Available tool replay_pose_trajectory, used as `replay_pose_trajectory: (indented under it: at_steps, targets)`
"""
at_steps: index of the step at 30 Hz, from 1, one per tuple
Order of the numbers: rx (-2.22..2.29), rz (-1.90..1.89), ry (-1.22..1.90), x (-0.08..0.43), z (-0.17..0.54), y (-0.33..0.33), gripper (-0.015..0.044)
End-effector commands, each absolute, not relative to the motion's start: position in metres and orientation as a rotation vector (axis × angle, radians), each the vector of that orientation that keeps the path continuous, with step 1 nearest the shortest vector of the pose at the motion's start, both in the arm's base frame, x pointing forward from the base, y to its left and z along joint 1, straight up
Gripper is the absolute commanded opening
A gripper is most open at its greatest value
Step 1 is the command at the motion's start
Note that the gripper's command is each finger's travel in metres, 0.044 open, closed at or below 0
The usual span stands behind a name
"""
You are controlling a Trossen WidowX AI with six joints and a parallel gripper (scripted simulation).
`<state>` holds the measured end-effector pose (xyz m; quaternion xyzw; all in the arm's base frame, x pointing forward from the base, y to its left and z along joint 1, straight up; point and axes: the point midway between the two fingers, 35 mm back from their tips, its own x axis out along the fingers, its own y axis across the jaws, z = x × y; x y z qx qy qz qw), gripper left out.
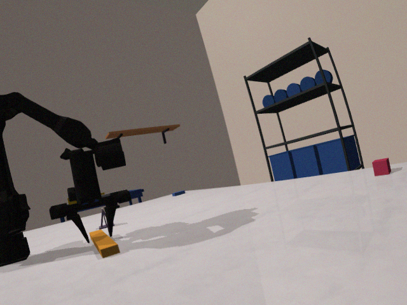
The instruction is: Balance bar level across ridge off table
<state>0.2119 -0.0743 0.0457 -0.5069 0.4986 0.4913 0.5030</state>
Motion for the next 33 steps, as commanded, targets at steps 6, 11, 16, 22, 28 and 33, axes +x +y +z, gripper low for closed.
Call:
replay_pose_trajectory:
  at_steps: [6, 11, 16, 22, 28, 33]
  targets:
    - [-1.224, 1.187, 1.205, 0.212, 0.046, -0.074, 0.0105]
    - [-1.224, 1.187, 1.205, 0.212, 0.047, -0.074, 0.0032]
    - [-1.224, 1.186, 1.204, 0.214, 0.059, -0.075, 0.0]
    - [-1.223, 1.186, 1.204, 0.216, 0.074, -0.076, 0.0]
    - [-1.223, 1.186, 1.203, 0.217, 0.089, -0.076, 0.0]
    - [-1.222, 1.185, 1.203, 0.217, 0.102, -0.076, 0.0]
